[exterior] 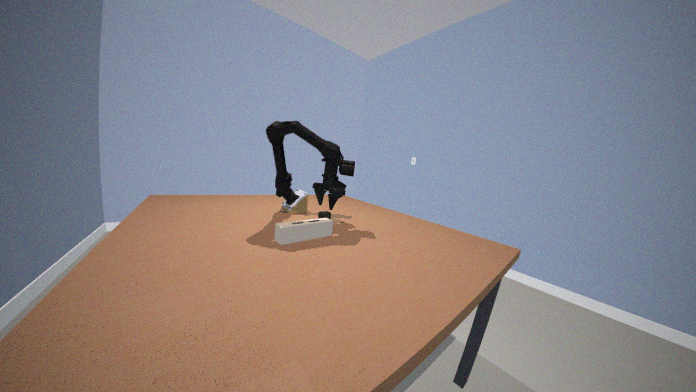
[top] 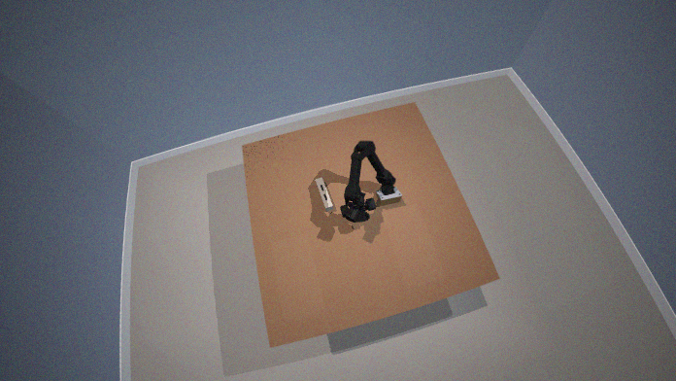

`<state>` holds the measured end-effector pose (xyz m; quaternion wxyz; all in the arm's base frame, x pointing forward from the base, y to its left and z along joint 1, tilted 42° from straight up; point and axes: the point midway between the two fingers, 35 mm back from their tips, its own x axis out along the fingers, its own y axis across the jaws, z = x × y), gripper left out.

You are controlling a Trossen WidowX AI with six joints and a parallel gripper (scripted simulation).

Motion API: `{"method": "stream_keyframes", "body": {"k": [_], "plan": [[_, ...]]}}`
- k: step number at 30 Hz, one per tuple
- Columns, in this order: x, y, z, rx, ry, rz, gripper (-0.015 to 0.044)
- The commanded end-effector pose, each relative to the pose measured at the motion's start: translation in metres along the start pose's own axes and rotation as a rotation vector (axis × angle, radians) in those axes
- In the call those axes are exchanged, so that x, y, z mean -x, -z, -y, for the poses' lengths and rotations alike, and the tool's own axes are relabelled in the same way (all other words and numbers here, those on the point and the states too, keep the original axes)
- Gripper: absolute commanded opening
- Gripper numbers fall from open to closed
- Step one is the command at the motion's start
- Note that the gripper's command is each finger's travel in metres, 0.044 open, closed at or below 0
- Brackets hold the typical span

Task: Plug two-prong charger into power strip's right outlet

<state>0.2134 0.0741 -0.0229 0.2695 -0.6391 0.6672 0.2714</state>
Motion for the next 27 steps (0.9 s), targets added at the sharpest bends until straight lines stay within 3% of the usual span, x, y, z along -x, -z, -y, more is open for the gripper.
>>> {"method": "stream_keyframes", "body": {"k": [1,27], "plan": [[-0.006,0.001,-0.001,0.007,-0.004,-0.009,0.0440],[-0.046,-0.001,0.000,0.007,-0.004,-0.010,0.0440]]}}
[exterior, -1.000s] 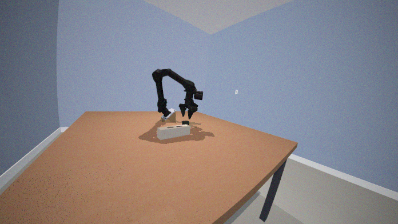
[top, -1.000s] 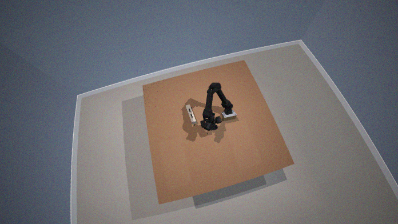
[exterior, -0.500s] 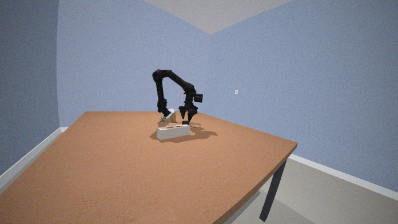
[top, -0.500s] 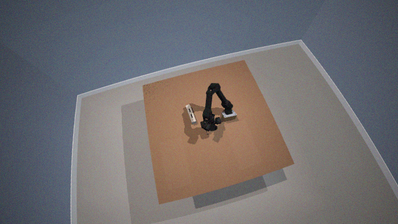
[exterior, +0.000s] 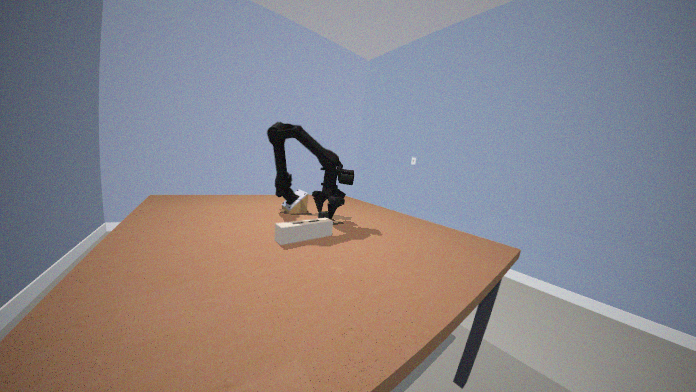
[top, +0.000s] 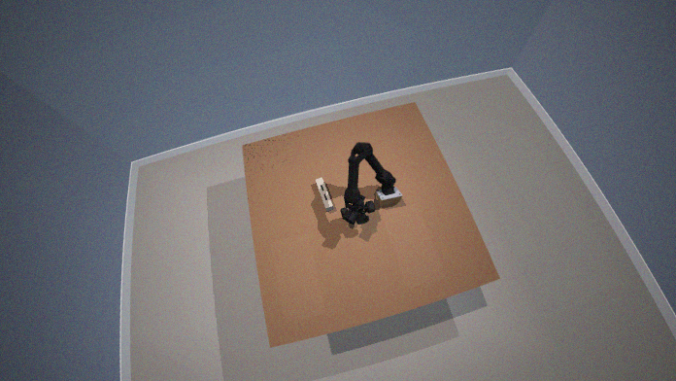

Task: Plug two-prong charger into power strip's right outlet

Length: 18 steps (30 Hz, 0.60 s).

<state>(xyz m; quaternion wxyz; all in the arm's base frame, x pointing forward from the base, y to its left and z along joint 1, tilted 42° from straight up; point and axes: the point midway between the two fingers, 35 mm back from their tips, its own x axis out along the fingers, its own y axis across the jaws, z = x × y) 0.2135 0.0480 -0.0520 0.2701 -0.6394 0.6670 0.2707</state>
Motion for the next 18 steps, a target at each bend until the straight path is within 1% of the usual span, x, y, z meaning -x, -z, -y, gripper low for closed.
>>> {"method": "stream_keyframes", "body": {"k": [1,9,18], "plan": [[-0.0081,0.0008,-0.0018,0.008,-0.005,-0.010,0.0440],[-0.0166,0.0008,-0.0024,0.008,-0.005,-0.011,0.0440],[-0.0130,0.0002,-0.0010,0.000,-0.002,-0.003,0.0204]]}}
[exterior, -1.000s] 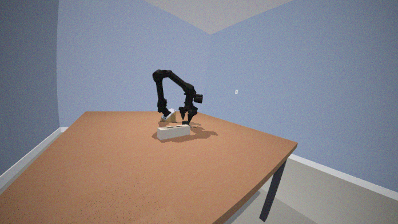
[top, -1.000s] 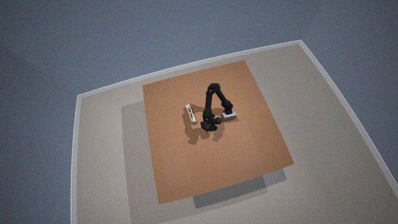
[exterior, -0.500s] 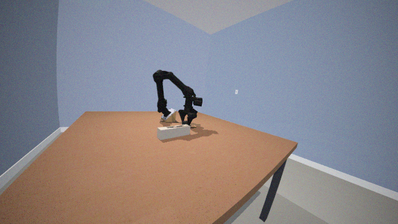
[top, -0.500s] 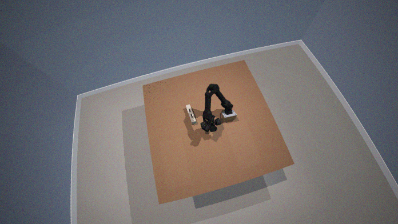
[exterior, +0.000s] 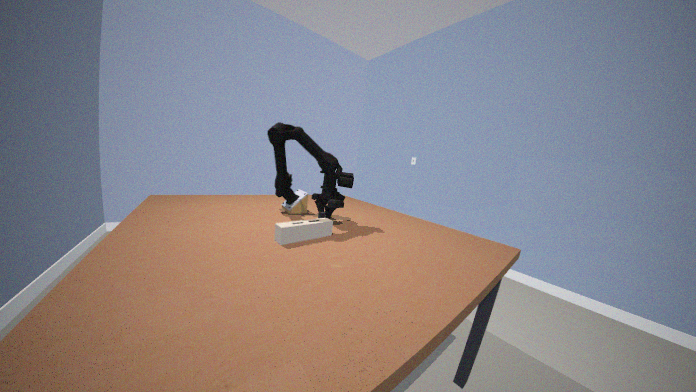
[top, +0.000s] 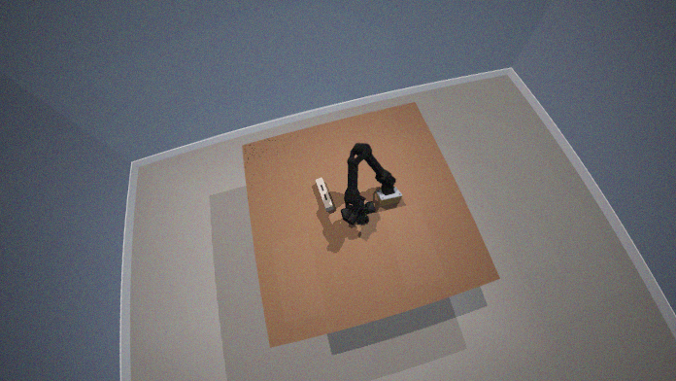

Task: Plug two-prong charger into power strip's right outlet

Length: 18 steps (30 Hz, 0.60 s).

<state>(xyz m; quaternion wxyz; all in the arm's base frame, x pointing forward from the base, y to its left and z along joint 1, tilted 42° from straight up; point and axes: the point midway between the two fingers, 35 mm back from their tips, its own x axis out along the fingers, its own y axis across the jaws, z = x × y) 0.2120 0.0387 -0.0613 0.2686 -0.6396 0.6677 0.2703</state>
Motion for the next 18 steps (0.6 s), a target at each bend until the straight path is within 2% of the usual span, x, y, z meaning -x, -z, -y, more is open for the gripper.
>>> {"method": "stream_keyframes", "body": {"k": [1,2,9,13,18], "plan": [[0.000,0.000,0.000,-0.001,-0.001,0.000,0.0178],[0.000,0.000,0.000,-0.001,-0.001,0.000,0.0151],[0.000,0.000,0.000,-0.001,-0.001,0.000,0.0105],[0.007,0.000,0.001,0.000,-0.001,0.000,0.0000],[0.029,0.002,0.001,0.004,-0.002,-0.002,0.0000]]}}
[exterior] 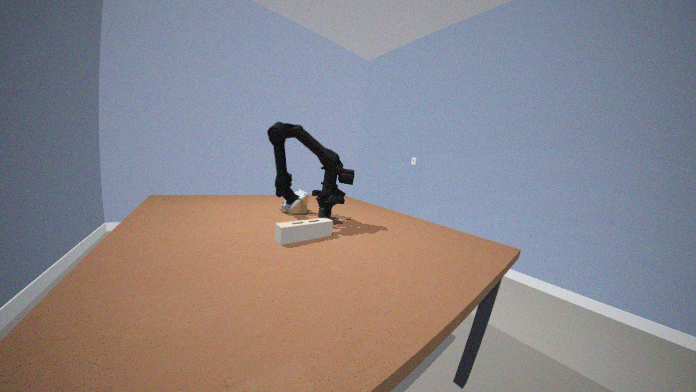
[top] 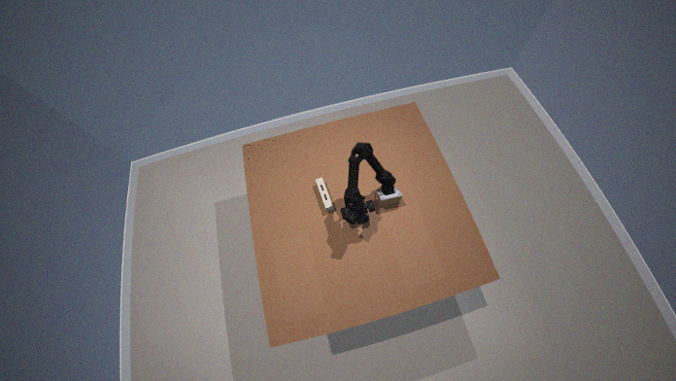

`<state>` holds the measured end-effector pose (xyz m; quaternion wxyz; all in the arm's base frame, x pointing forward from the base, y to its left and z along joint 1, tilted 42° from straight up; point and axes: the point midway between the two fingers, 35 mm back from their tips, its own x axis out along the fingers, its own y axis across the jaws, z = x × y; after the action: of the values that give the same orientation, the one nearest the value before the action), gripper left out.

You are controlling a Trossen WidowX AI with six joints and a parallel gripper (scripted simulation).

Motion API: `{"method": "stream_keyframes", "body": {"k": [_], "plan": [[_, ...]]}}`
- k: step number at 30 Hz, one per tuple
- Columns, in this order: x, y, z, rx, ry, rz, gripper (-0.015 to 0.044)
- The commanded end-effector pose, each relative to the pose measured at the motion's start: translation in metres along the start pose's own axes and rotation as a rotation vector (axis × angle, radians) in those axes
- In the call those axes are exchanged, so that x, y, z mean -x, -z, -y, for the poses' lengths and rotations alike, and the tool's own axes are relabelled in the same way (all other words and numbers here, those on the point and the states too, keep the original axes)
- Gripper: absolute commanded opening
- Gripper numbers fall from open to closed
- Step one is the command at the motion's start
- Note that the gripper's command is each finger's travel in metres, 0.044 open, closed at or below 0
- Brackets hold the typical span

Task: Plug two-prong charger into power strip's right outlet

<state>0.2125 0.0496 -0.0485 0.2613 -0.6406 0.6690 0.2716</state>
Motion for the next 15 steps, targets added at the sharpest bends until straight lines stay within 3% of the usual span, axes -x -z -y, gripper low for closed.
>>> {"method": "stream_keyframes", "body": {"k": [1,7,15], "plan": [[0.017,0.001,0.001,-0.006,0.002,0.007,0.0000],[0.038,0.003,0.001,-0.004,0.001,0.004,0.0000],[0.037,0.012,0.008,-0.079,-0.005,0.016,0.0000]]}}
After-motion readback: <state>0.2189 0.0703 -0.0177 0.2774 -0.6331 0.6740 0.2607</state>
